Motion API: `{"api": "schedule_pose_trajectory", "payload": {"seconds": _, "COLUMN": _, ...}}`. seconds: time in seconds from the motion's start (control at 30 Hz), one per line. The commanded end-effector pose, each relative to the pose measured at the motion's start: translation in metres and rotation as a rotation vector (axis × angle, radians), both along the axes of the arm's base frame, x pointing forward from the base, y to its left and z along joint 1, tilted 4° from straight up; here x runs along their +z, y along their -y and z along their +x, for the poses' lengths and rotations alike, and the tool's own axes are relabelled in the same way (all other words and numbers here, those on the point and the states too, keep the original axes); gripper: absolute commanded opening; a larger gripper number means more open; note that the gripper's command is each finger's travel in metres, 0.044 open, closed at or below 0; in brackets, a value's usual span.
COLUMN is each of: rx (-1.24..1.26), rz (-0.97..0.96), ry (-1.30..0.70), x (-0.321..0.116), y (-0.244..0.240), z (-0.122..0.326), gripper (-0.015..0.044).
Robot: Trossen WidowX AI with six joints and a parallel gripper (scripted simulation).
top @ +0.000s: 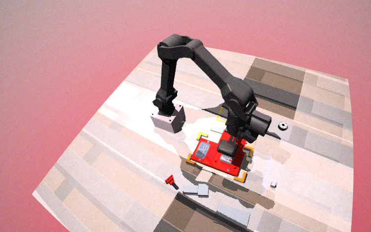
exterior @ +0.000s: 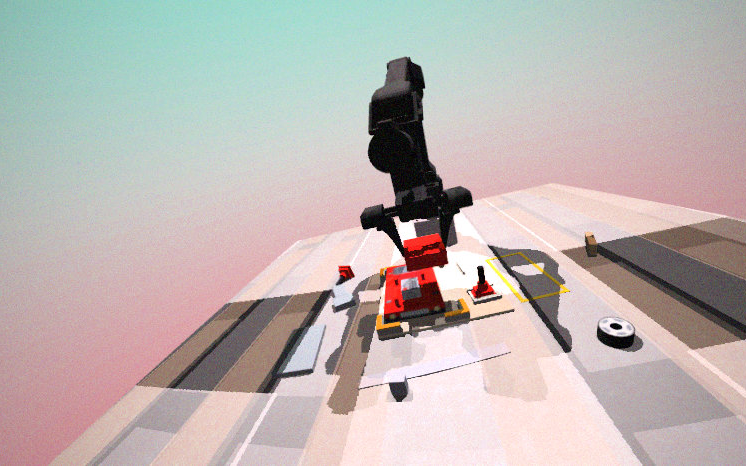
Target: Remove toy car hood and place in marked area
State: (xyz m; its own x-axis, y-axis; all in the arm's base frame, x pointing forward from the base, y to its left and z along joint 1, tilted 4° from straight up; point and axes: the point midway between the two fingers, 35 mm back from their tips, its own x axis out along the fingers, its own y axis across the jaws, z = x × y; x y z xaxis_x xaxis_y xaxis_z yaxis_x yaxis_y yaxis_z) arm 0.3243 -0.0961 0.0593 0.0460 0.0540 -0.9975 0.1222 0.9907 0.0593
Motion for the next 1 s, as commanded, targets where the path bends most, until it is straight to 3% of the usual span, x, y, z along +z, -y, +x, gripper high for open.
{"api": "schedule_pose_trajectory", "payload": {"seconds": 0.0, "rx": -0.001, "rz": -0.003, "ry": 0.001, "x": 0.003, "y": -0.016, "z": 0.003, "gripper": 0.0}}
{"api": "schedule_pose_trajectory", "payload": {"seconds": 0.97, "rx": 0.01, "rz": 0.012, "ry": 0.008, "x": 0.014, "y": -0.139, "z": 0.004, "gripper": 0.0}}
